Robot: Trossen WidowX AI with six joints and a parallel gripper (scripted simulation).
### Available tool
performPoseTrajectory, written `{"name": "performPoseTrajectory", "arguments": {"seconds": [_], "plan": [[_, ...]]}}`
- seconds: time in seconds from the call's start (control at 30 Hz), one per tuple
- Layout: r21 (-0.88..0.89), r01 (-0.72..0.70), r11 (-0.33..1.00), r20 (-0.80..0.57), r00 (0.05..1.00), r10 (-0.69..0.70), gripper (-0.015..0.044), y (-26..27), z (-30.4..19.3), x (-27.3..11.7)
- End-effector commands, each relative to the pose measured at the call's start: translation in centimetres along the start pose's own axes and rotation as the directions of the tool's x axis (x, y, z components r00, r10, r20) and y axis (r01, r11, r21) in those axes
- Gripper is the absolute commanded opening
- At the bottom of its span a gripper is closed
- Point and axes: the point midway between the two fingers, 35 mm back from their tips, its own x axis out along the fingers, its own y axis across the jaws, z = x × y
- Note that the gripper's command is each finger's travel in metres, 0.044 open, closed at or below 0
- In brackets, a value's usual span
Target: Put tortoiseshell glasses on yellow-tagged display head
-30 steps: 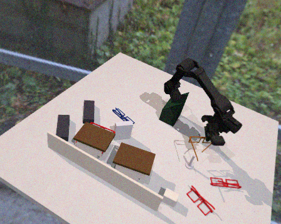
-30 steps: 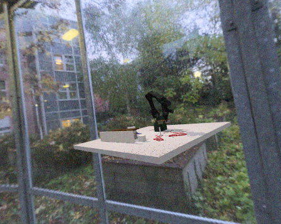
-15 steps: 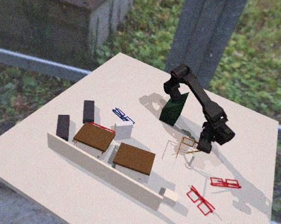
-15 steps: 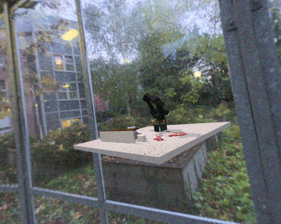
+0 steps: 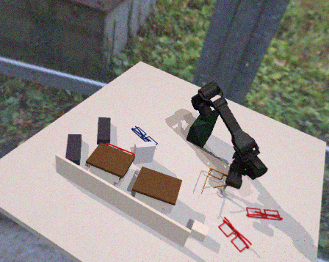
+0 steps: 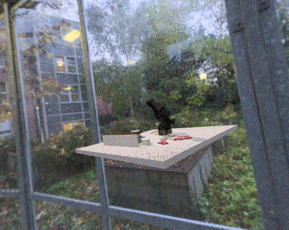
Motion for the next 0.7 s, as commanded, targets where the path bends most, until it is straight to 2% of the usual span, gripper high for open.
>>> {"name": "performPoseTrajectory", "arguments": {"seconds": [0.0,0.67], "plan": [[-0.005,0.010,1.000,-0.001,1.000,-0.010,0.0000,-0.03,-0.05,0.05],[-0.005,0.009,1.000,-0.002,1.000,-0.009,0.0000,0.94,-0.79,0.07]]}}
